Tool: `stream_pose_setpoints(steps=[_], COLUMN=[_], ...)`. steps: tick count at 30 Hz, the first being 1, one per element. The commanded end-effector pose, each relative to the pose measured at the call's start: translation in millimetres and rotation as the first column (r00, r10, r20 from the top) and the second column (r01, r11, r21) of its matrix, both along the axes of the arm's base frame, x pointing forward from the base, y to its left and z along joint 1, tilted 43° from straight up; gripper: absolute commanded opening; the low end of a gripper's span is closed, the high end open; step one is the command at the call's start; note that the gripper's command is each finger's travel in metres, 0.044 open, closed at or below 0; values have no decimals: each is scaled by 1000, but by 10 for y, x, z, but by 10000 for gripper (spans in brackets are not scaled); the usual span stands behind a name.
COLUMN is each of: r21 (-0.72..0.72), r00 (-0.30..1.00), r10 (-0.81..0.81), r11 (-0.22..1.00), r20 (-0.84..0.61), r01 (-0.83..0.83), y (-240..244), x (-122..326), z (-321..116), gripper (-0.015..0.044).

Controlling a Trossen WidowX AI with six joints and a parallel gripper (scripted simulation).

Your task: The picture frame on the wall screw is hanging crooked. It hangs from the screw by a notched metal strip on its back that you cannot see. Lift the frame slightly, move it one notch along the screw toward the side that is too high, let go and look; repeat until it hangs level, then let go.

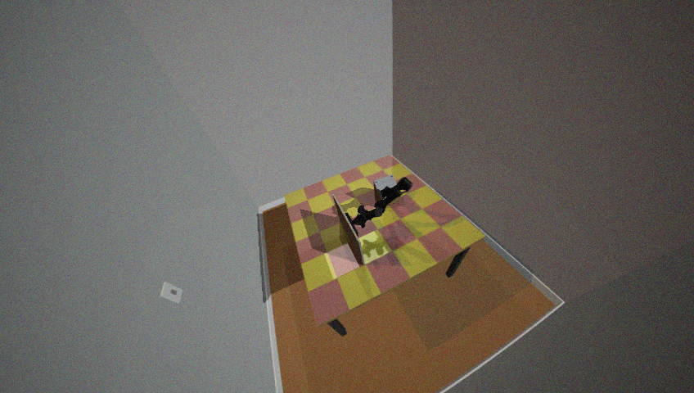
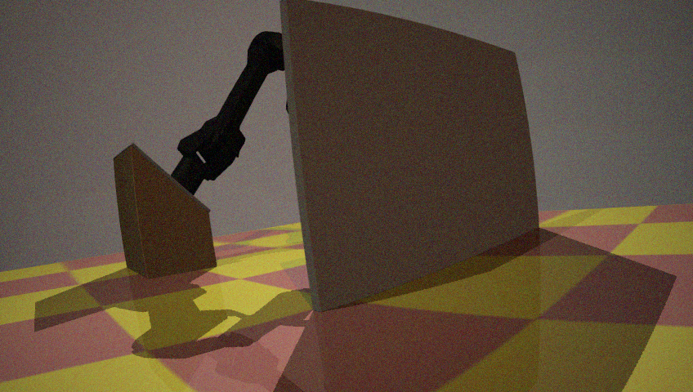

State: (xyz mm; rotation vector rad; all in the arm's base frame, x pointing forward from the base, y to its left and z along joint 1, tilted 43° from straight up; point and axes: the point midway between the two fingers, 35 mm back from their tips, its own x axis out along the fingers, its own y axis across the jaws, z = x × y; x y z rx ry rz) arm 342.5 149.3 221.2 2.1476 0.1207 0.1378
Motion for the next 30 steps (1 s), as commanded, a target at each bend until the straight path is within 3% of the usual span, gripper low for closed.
stream_pose_setpoints(steps=[1,30], r21=[19,169], r00=[1000,1000], r10=[5,15], r11=[1000,986], r20=[-5,-26], r01=[-5,-10], y=[3,-13], x=[0,-1], z=[-2,16], gripper=[0,0])
